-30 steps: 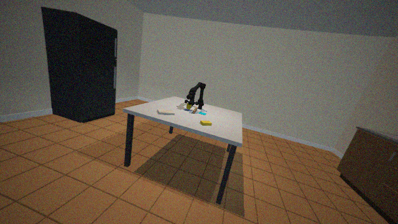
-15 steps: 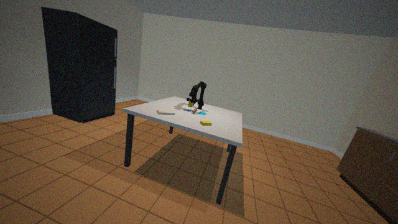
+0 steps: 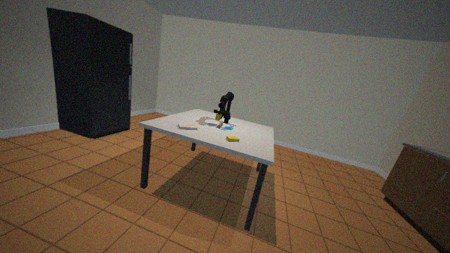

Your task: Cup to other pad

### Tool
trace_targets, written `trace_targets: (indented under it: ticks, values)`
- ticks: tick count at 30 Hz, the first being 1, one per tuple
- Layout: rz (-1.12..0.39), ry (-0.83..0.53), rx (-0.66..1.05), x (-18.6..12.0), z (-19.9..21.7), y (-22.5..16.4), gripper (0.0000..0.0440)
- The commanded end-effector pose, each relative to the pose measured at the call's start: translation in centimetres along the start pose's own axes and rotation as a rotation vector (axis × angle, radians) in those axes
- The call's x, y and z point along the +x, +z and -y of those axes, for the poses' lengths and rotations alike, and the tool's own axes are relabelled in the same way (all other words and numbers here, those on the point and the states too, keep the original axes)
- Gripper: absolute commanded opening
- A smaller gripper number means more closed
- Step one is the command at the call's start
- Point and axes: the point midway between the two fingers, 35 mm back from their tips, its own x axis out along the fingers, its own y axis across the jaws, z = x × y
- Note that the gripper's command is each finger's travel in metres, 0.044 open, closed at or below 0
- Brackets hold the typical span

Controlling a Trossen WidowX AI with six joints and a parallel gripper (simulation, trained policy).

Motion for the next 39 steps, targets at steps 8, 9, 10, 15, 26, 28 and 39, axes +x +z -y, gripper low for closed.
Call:
trace_targets:
  ticks: [8,9,10,15,26,28,39]
  values:
    - [0.062,-0.019,-0.043,-0.8,-2.6,2.0,0.0000]
    - [0.066,-0.020,-0.047,-0.9,-2.8,2.1,0.0000]
    - [0.071,-0.021,-0.051,-0.9,-3.1,2.2,0.0000]
    - [0.092,-0.026,-0.071,-1.0,-4.5,2.9,0.0000]
    - [0.129,-0.027,-0.110,-0.7,-7.8,4.0,0.0000]
    - [0.134,-0.026,-0.116,-0.6,-8.4,4.1,0.0000]
    - [0.154,-0.020,-0.145,0.6,-11.8,4.3,0.0000]
